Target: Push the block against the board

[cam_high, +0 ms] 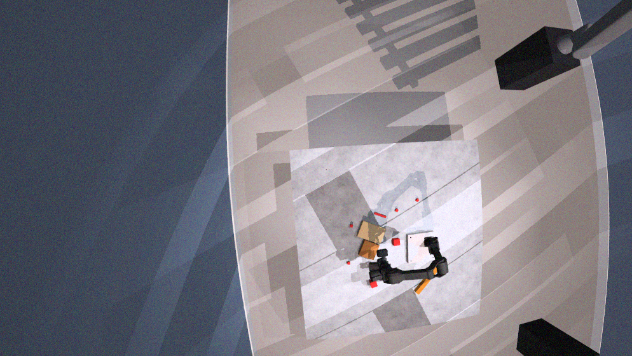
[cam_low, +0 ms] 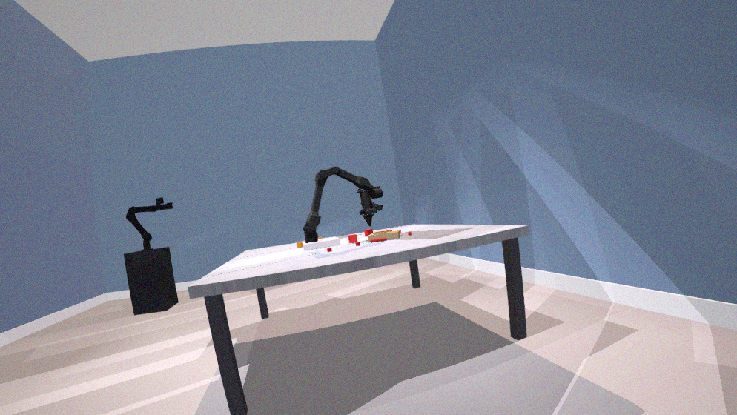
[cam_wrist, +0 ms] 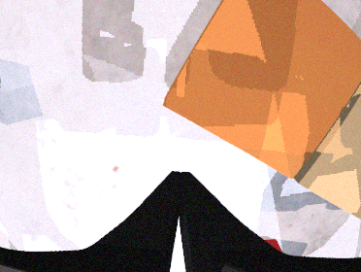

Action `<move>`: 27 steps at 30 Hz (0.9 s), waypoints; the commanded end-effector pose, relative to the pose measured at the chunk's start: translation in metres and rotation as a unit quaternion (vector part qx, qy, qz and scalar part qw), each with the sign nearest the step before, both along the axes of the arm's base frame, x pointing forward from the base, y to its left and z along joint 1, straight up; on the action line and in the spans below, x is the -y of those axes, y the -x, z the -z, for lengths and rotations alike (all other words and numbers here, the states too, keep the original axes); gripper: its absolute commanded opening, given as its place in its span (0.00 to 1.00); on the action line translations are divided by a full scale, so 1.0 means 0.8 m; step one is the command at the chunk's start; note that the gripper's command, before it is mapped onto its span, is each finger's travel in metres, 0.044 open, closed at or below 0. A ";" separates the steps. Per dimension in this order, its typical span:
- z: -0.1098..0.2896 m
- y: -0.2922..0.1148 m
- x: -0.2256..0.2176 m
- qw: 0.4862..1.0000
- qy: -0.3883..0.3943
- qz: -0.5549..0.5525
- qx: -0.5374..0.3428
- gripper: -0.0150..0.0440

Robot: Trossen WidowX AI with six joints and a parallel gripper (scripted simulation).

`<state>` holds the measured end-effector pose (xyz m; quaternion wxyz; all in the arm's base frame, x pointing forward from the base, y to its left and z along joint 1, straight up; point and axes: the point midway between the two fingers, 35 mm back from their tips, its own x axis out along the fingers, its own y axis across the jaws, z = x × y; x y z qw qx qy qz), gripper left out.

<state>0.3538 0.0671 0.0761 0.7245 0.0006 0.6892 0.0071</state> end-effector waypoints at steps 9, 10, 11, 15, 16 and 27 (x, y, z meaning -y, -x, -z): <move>-0.002 -0.041 -0.007 0.980 0.010 -0.201 -0.002 0.25; -0.002 -0.044 -0.008 0.976 0.011 -0.218 -0.002 0.25; -0.002 -0.048 -0.009 0.972 0.012 -0.235 -0.002 0.25; -0.002 -0.061 -0.011 0.953 0.015 -0.302 -0.002 0.25; -0.001 -0.064 -0.012 0.948 0.016 -0.319 -0.002 0.25; 0.002 -0.097 -0.018 0.870 0.023 -0.493 -0.001 0.25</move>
